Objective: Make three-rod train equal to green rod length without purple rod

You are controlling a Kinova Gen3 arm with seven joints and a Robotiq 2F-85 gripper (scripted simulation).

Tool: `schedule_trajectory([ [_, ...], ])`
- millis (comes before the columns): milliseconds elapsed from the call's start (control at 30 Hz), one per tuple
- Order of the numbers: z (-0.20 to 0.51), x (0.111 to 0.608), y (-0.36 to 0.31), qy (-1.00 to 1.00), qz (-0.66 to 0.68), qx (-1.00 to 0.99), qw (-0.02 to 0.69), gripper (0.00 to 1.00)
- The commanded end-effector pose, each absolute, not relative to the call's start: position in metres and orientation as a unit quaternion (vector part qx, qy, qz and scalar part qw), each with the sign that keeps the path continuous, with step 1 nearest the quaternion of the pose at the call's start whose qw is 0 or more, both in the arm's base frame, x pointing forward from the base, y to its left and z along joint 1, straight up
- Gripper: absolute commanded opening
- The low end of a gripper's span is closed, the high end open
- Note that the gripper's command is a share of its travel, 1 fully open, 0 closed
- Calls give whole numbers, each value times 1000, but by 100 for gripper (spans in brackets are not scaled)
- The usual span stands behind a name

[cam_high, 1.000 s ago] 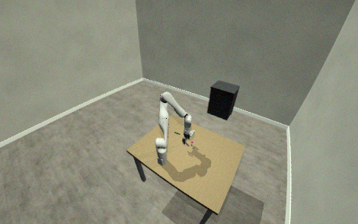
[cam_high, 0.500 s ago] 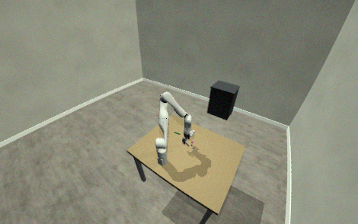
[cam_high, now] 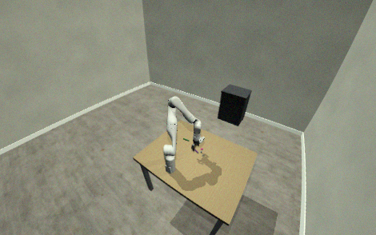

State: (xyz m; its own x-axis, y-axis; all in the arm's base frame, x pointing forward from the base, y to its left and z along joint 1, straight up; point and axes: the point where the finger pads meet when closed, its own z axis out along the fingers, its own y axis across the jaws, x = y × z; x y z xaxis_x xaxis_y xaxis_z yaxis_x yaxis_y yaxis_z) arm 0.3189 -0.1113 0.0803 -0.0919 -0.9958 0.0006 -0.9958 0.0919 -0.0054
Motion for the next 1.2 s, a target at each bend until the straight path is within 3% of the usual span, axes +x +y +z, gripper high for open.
schedule_trajectory([
  [0, 81, 319, -111, 739, -3, -674, 2, 100],
  [800, 79, 320, -105, 701, 2, -713, 0, 100],
  [1167, 75, 326, -80, 541, 17, -841, -5, 100],
])
